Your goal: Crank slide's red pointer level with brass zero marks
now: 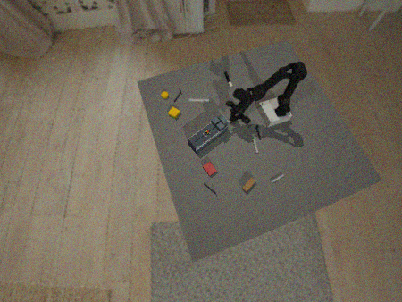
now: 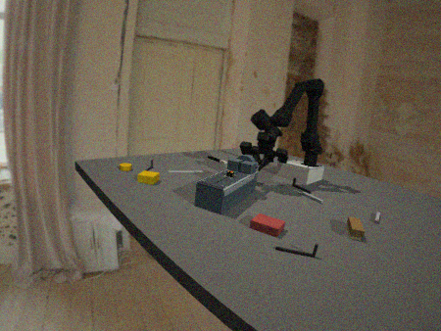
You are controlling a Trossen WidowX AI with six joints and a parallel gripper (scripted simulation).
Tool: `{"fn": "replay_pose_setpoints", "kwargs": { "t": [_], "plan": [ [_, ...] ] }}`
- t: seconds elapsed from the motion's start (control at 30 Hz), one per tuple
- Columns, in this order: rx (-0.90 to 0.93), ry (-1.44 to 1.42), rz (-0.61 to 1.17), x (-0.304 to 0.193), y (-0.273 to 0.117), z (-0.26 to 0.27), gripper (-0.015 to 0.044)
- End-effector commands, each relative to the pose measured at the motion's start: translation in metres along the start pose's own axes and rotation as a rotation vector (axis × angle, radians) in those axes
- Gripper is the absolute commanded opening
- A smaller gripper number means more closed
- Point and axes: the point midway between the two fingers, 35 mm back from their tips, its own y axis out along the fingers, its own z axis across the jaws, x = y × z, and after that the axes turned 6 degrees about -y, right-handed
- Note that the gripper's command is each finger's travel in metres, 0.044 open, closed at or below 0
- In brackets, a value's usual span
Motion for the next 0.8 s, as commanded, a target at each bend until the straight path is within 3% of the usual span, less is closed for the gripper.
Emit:
{"fn": "replay_pose_setpoints", "kwargs": {
  "t": [0.0,0.77],
  "plan": [
    [-0.003,-0.004,-0.014,0.006,-0.007,-0.003,0.0000],
    [-0.004,-0.004,-0.014,0.013,-0.016,-0.014,0.0000]
  ]
}}
